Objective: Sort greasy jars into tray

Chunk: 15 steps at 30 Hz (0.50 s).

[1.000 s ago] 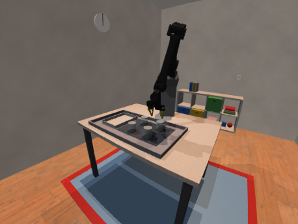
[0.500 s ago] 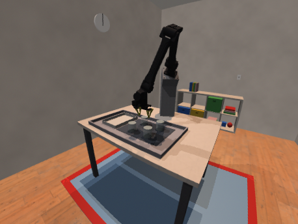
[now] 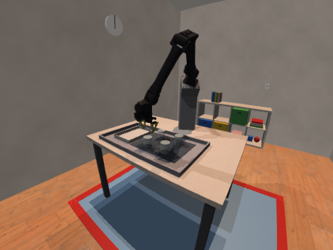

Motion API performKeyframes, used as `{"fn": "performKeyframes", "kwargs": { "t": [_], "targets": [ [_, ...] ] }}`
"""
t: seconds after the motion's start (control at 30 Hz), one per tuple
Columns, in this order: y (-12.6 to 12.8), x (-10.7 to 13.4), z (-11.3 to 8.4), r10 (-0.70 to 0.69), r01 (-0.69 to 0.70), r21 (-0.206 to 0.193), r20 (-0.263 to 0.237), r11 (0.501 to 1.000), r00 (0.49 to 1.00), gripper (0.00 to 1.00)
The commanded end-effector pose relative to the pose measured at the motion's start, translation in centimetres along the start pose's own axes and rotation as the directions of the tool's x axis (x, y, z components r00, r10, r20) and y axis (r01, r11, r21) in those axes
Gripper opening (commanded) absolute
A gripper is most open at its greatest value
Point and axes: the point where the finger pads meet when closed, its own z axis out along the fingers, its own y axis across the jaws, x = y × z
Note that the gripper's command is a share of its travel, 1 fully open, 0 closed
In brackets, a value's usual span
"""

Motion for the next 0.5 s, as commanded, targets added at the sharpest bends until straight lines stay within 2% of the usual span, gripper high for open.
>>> {"fn": "performKeyframes", "kwargs": {
  "t": [0.0, 0.1, 0.37, 0.47],
  "targets": [
    [-0.4, -0.7, 1.4, -0.021, 0.021, 0.004, 0.011, 1.0, 1.0, 1.0],
    [-0.4, -0.8, 3.2, -0.021, 0.021, 0.004, 0.011, 1.0, 1.0, 1.0],
    [-0.4, -0.8, 3.2, -0.021, 0.021, 0.004, 0.011, 1.0, 1.0, 1.0],
    [-0.3, -1.4, 3.0, -0.021, 0.021, 0.004, 0.011, 1.0, 1.0, 1.0]
  ]
}}
